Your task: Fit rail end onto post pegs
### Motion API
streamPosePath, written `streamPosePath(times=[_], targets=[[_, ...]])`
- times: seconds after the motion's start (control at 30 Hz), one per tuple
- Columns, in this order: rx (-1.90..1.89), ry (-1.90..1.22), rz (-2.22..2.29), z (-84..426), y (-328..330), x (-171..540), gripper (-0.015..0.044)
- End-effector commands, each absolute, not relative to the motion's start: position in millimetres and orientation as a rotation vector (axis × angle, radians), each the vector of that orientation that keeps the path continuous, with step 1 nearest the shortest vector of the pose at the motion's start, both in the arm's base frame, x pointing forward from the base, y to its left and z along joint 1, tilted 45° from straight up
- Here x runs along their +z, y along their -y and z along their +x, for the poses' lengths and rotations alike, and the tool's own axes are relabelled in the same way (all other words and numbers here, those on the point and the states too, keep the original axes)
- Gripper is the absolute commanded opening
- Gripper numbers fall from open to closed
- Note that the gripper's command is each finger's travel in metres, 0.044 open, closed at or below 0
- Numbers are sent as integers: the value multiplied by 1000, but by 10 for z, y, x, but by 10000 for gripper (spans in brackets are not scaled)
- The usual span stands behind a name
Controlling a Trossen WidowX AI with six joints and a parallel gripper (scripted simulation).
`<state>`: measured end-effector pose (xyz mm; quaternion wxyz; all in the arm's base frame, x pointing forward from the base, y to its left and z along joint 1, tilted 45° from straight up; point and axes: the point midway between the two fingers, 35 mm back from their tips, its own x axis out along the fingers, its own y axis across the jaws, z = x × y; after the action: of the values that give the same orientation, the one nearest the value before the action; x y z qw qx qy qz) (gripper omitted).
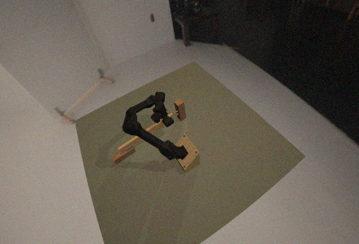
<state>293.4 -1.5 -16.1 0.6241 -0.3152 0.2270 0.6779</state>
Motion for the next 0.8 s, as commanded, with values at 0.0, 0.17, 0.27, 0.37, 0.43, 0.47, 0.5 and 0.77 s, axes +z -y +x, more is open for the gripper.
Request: streamPosePath(times=[0.0, 0.17, 0.27, 0.37, 0.43, 0.47, 0.5, 0.77], targets=[[1550, -521, -729, 2942, 13, -141, 0], [1550, -521, -729, 2940, 4, -130, 0], [1550, -521, -729, 2941, 4, -124, 0], [1550, -521, -729, 2943, 6, -121, 0], [1550, -521, -729, 2944, 8, -118, 0], [1550, -521, -729, 2945, 9, -117, 0], [1550, -521, -729, 2945, 10, -116, 0], [1550, -521, -729, 2950, 18, -107, 0]])
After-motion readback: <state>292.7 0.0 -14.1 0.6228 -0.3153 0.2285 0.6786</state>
